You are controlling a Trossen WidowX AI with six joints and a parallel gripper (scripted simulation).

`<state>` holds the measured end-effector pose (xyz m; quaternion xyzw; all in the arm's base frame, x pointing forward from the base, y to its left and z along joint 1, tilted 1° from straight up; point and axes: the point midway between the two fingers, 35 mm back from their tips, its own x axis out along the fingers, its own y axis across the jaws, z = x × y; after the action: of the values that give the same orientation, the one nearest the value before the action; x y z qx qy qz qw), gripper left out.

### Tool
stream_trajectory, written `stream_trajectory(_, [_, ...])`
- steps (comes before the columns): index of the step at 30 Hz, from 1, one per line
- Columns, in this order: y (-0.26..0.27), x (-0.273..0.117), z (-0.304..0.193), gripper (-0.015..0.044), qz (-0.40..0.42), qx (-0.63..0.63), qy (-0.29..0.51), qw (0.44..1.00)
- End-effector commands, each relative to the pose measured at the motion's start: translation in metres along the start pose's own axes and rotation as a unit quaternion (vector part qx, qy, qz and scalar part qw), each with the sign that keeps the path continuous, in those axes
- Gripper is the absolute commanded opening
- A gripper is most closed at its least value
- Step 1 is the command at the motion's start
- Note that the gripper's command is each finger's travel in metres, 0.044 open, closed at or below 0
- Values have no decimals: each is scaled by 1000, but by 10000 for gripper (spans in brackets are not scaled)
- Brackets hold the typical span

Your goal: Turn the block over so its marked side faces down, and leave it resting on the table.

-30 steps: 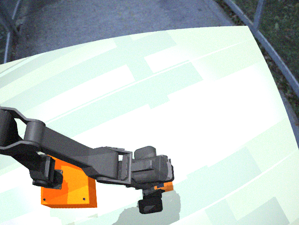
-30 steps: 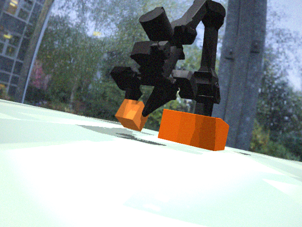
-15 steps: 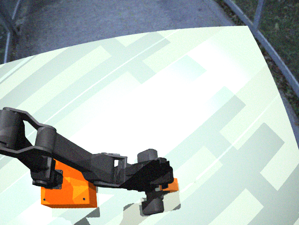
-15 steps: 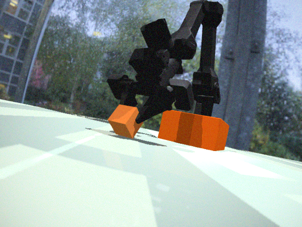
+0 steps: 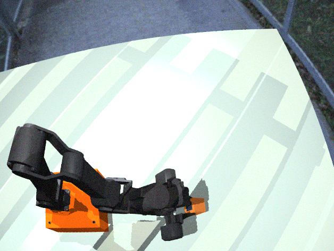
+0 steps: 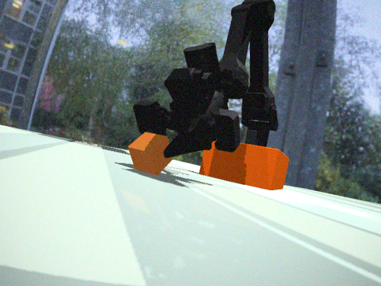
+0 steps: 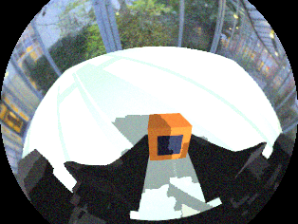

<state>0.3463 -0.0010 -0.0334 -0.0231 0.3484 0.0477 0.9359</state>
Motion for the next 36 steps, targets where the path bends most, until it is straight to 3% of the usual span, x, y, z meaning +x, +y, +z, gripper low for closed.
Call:
stream_trajectory(1, [1,-1,-13,0,1,5,-12,1000])
stream_trajectory(14, [3,-16,-16,0,1,2,-91,996])
stream_trajectory(33, [3,-18,-14,0,1,2,-105,994])
stream_trajectory(36, [3,-18,-14,79,1,2,-105,994])
